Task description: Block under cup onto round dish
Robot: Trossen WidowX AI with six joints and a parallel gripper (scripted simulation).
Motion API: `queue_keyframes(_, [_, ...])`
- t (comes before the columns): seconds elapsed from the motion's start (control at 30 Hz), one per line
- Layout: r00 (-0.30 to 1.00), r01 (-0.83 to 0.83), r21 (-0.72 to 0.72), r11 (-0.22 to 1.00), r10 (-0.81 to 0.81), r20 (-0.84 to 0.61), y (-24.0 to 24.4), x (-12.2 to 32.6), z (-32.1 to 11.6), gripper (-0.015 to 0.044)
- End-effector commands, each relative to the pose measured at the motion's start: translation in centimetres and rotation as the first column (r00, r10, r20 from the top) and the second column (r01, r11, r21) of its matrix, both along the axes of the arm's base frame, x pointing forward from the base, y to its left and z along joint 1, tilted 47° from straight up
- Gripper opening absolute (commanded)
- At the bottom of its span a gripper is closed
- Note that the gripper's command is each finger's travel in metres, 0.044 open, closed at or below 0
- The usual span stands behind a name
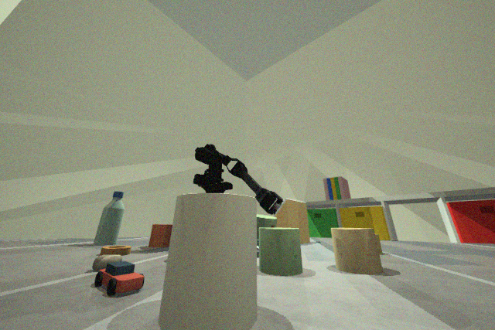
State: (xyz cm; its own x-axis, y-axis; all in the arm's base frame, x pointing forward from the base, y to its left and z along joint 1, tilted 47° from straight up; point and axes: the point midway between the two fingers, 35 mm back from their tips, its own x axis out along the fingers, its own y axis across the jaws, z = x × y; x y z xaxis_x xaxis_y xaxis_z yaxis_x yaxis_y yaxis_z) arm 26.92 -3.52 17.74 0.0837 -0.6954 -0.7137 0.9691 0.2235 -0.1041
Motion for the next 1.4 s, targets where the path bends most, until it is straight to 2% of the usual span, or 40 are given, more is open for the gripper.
queue_keyframes(0.0, [1.0, -0.006, 0.003, 1.0, 0.006, 0.003, -2.1, -0.4, 0.2, 0.0])
queue_keyframes(0.53, [1.0, -0.005, -0.038, 0.999, 0.005, 0.01, -9.8, -3.4, 0.7, 0.0])
queue_keyframes(1.03, [1.0, -0.004, -0.044, 0.999, 0.005, 0.011, -13.1, -3.2, -2.0, 0.0])
queue_keyframes(1.37, [1.0, -0.004, -0.044, 0.999, 0.004, 0.011, -13.6, -3.1, -2.5, 0.0])
